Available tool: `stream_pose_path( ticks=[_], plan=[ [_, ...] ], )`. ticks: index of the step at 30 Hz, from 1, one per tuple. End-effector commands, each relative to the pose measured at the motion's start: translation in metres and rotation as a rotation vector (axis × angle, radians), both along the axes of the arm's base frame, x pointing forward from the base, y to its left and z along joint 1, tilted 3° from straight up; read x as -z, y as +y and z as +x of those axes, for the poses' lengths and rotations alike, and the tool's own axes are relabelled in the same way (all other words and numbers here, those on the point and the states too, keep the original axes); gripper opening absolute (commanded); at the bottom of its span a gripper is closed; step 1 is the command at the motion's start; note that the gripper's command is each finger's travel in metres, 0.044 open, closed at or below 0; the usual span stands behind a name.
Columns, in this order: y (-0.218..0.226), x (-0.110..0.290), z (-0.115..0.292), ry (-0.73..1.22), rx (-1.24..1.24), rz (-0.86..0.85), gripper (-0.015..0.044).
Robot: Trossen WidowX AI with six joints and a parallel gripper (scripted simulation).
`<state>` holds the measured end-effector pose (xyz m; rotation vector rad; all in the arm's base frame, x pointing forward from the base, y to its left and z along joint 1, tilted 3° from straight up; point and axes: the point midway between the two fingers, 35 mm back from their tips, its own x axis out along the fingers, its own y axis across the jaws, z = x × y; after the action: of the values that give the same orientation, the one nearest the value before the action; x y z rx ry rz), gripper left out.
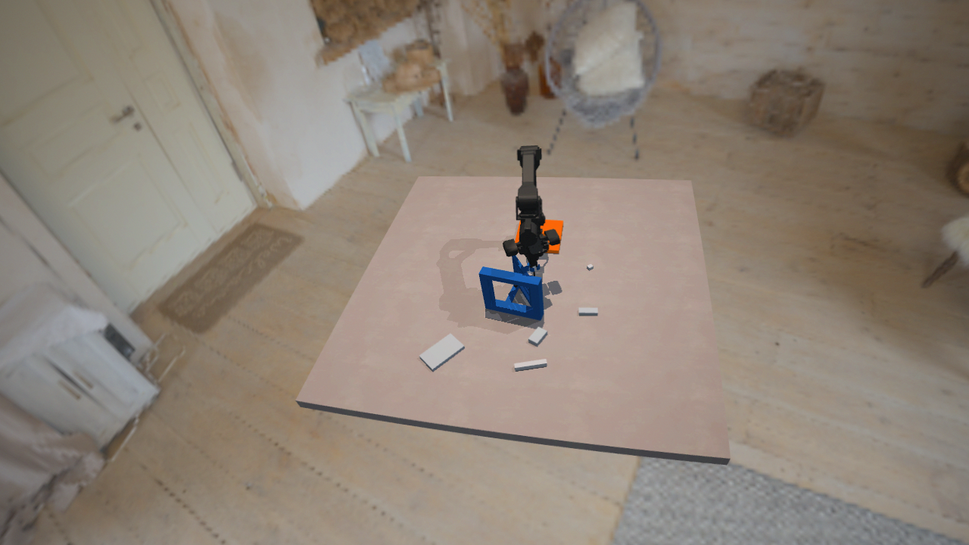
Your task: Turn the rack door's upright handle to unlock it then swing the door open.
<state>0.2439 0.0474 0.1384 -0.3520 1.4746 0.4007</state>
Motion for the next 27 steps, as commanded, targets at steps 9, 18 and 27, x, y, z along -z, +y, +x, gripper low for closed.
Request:
stream_pose_path(
  ticks=[9,18,27],
  plan=[
    [0.018,-0.001,-0.002,-0.002,0.163,0.006,0.0014],
    [0.035,-0.001,-0.003,0.004,0.284,0.014,0.0014],
    [0.052,-0.002,-0.002,0.010,0.412,0.023,0.0014]
  ],
)
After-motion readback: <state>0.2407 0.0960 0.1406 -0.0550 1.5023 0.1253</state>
